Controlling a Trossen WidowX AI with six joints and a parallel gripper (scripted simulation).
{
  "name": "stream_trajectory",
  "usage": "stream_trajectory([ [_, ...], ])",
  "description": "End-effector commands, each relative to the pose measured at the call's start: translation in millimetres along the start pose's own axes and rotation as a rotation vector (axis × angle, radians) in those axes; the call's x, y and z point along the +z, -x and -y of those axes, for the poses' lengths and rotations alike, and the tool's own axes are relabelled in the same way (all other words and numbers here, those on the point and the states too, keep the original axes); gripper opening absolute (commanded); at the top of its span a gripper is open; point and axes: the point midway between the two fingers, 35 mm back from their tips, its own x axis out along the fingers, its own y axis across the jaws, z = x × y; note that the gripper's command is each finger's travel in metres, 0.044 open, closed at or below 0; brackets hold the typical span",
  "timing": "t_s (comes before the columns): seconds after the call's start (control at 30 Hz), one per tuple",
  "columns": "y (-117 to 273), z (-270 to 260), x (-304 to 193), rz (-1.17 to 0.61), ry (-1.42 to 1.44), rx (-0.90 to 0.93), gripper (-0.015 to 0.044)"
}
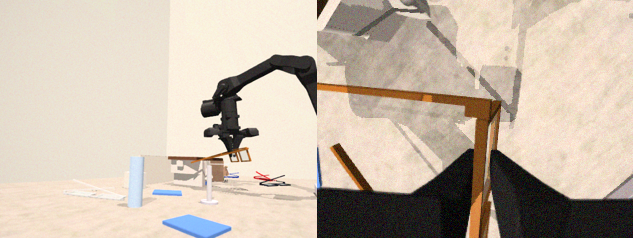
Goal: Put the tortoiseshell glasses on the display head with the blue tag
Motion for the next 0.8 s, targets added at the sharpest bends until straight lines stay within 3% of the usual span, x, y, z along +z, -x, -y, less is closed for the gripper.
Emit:
stream_trajectory([
  [0.0,7.6,-4.6,0.8,0.018,0.003,0.032,0.0000],
  [0.77,7.6,-4.8,0.8,0.018,0.003,0.032,0.0000],
])
